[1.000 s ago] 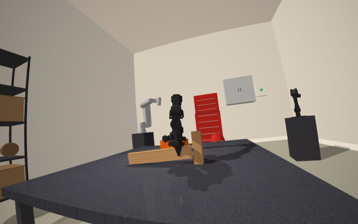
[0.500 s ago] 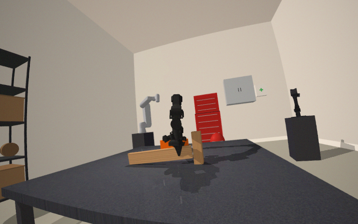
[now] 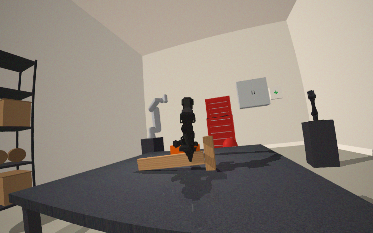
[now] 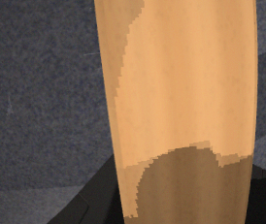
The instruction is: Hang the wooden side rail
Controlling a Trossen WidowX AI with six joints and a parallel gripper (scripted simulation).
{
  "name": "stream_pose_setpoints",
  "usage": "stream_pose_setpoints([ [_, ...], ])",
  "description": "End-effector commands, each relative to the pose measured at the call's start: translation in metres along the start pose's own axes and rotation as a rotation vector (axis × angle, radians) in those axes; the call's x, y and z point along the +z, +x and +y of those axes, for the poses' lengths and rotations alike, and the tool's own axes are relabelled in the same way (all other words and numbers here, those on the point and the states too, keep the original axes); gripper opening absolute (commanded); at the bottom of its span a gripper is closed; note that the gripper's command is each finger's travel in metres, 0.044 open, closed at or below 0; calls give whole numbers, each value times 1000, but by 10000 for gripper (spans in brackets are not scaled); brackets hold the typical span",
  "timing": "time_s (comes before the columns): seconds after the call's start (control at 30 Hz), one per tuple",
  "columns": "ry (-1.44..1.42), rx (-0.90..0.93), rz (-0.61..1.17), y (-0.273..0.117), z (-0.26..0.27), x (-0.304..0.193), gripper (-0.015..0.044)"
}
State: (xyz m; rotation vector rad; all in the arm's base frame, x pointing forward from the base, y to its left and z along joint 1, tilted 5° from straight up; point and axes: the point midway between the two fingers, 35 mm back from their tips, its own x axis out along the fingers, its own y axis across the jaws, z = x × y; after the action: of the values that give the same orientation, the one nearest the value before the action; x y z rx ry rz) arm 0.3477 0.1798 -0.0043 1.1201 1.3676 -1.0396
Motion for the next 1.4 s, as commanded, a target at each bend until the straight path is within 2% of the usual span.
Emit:
stream_pose_setpoints([
  [0.0,1,13,1,-2,4,-2,0],
  [1.37,1,13,1,-5,4,-6,0],
])
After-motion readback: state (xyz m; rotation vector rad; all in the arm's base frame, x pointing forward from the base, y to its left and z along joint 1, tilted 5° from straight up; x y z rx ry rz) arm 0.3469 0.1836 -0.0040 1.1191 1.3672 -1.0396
